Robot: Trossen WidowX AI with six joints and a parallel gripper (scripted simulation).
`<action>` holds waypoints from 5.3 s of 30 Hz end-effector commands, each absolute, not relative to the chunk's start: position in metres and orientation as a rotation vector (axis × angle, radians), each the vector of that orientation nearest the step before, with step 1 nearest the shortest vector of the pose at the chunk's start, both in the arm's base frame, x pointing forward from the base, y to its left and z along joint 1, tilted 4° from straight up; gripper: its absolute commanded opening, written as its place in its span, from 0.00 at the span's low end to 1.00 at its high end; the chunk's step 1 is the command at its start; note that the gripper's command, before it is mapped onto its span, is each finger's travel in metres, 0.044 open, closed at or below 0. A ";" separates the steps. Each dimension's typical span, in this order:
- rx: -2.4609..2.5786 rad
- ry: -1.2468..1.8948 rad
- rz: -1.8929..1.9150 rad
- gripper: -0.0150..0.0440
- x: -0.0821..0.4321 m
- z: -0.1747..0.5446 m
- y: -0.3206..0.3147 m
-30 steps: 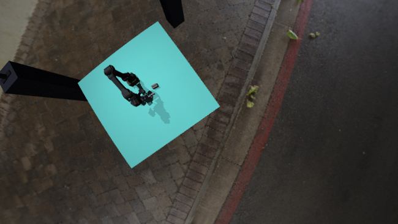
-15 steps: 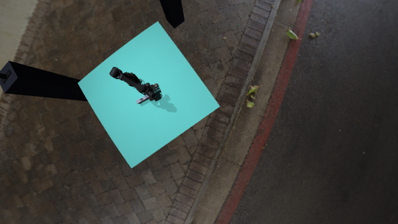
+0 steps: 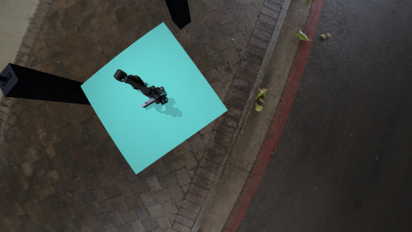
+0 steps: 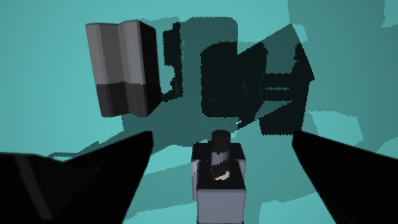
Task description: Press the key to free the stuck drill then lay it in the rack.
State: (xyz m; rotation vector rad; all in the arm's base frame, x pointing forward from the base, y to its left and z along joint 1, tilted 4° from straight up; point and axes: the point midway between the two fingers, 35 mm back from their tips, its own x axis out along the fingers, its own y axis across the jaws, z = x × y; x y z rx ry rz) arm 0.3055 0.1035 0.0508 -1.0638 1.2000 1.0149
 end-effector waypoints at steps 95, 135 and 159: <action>-1.068 1.198 1.020 0.39 0.315 0.006 0.131; -1.070 1.201 1.015 1.00 0.313 -0.001 0.116; -1.067 1.200 1.012 0.25 0.314 -0.001 0.117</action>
